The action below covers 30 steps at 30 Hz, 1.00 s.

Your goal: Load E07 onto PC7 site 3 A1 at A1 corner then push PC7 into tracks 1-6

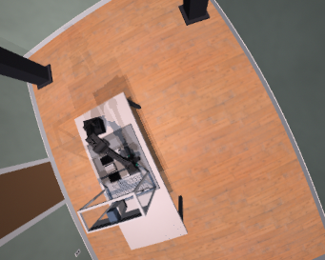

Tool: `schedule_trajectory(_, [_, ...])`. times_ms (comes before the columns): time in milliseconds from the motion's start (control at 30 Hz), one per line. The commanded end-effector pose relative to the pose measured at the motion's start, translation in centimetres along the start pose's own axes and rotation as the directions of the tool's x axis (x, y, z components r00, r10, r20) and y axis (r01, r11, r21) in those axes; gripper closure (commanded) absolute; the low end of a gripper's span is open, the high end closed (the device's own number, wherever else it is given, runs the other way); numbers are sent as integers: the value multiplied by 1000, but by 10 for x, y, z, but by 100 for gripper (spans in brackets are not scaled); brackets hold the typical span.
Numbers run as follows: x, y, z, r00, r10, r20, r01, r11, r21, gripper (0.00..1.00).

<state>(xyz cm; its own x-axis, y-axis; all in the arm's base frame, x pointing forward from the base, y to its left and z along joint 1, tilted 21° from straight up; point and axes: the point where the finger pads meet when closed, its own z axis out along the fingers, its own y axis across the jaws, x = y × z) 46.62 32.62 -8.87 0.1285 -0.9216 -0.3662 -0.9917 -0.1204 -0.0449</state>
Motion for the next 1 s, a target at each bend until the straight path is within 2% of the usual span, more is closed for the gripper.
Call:
schedule_trajectory(0, [18, -5, 3, 1000, 14, -4, -14, 1000, 7, 0])
schedule_trajectory(967, [27, -4, 3, 1000, 21, -7, -21, 1000, 5, 0])
